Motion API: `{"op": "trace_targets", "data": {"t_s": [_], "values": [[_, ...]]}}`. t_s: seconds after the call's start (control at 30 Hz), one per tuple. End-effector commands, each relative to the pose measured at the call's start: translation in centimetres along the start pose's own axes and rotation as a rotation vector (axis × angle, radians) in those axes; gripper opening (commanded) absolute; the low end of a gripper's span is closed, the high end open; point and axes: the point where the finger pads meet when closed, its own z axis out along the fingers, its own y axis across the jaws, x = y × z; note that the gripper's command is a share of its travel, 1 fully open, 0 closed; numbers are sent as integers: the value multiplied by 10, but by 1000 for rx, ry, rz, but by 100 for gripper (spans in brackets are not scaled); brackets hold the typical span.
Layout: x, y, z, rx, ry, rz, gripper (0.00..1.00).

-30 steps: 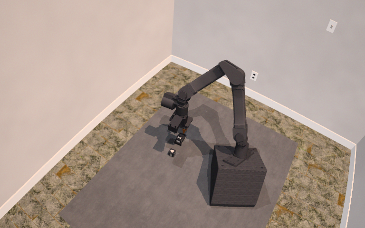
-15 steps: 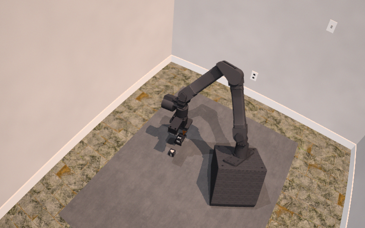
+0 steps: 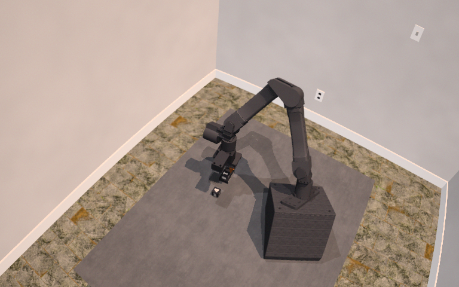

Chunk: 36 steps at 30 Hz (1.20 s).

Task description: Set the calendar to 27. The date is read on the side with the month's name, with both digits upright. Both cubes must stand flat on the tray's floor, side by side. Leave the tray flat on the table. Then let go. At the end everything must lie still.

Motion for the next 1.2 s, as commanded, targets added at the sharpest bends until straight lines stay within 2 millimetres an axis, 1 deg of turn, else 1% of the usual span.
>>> {"op": "trace_targets", "data": {"t_s": [0.0,0.23,0.47,1.17], "values": [[-2,-4,1,15,-6,-7,45],[-2,-4,8,15,-6,-7,45],[-2,-4,10,15,-6,-7,45],[-2,-4,11,15,-6,-7,45]]}}
